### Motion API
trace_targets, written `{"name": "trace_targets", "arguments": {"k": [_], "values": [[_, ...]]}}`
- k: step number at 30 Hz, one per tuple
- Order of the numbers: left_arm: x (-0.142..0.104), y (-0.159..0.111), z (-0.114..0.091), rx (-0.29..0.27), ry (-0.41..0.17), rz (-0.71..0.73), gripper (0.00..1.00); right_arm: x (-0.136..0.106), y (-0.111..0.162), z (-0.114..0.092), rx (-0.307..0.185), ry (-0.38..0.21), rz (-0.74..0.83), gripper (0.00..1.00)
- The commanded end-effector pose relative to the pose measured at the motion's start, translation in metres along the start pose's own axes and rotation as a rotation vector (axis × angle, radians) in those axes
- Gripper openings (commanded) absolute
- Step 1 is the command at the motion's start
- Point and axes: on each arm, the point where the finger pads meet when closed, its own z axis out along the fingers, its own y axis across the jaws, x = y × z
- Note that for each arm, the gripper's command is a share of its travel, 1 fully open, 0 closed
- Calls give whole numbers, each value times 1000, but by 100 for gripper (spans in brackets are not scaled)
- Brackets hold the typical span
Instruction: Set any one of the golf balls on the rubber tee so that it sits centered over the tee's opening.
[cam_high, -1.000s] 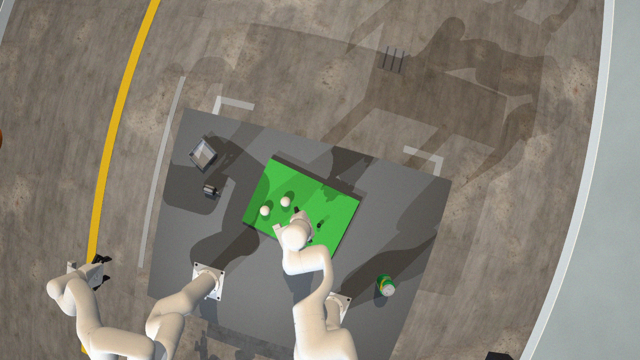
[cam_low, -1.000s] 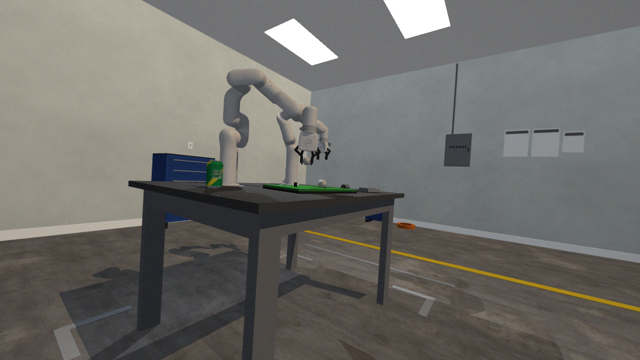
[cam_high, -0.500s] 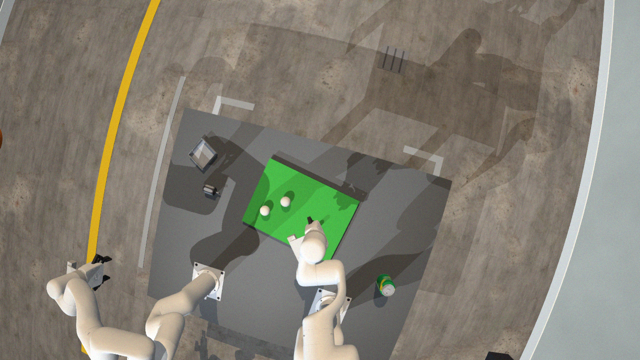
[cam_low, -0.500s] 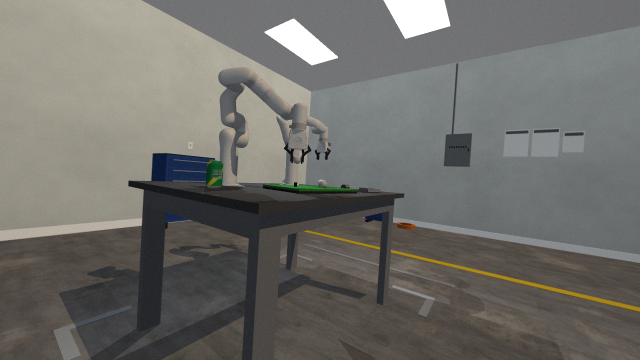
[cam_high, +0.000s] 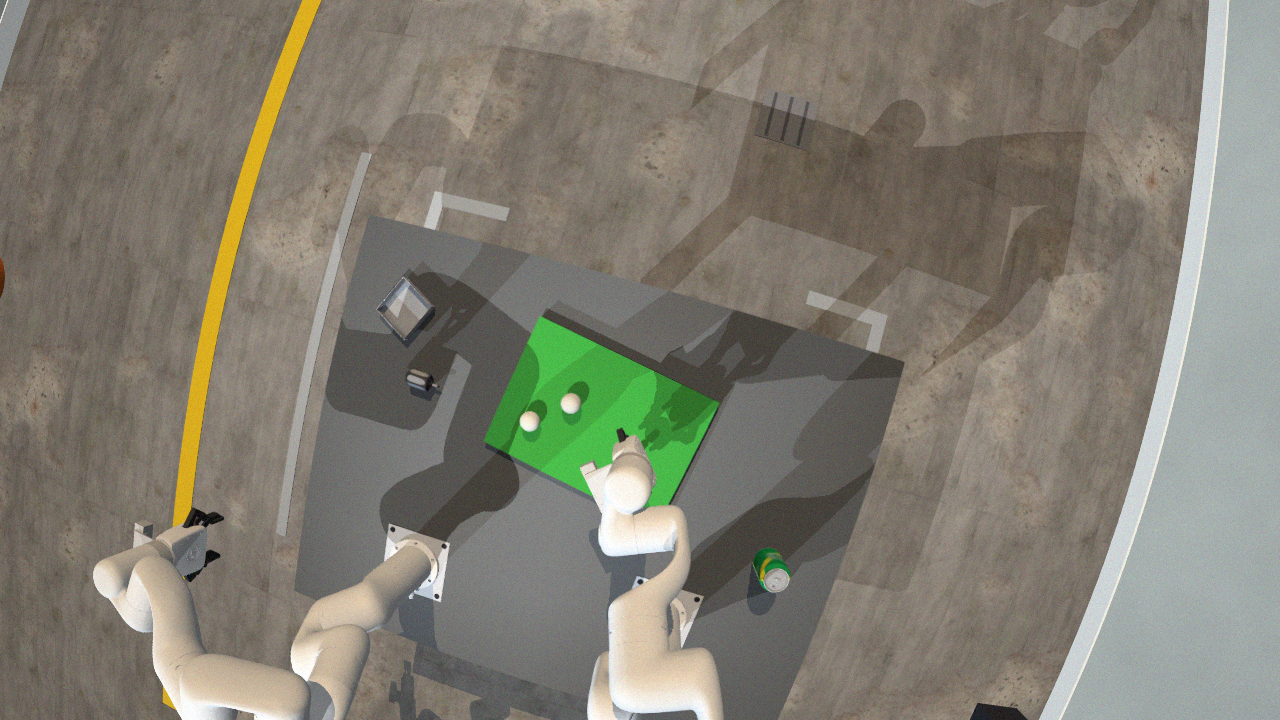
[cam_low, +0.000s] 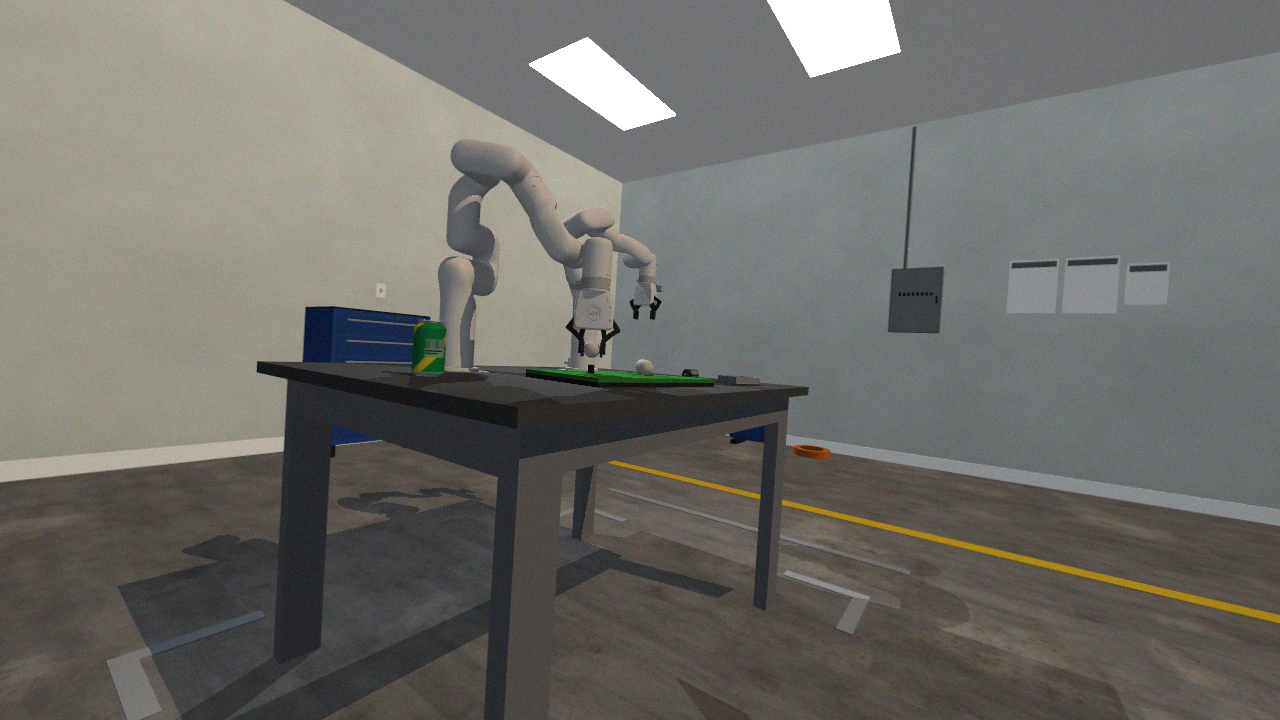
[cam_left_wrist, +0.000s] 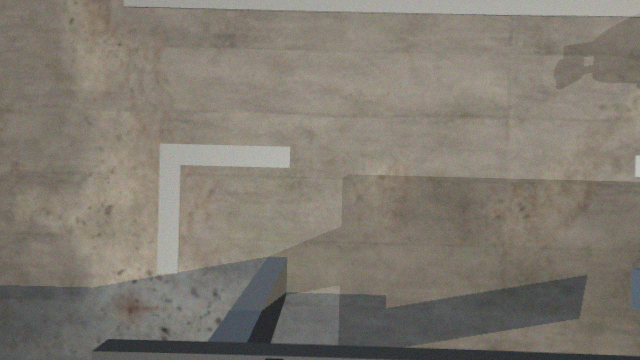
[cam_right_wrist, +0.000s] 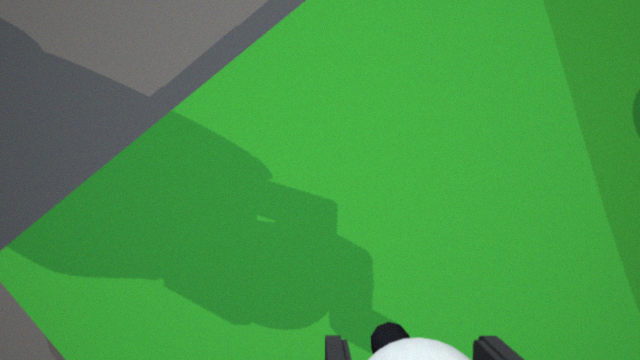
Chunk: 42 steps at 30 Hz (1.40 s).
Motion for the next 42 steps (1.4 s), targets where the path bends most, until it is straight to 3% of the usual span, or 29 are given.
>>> {"name": "trace_targets", "arguments": {"k": [1, 12, 29, 30, 42], "values": [[3, 2, -4, -1, 13, 12, 100, -2, 5, 1, -13, -4, 12, 0], [3, 2, -4, -1, 13, 12, 100, -2, 5, 13, -13, -3, 12, 0], [3, 2, -4, -1, 13, 12, 100, -2, 5, 14, -13, -3, 12, 0], [3, 2, -4, -1, 13, 12, 100, -2, 5, 14, -13, -3, 12, 100], [3, 2, -4, -1, 13, 12, 100, -2, 5, 14, -13, -3, 12, 100]]}}
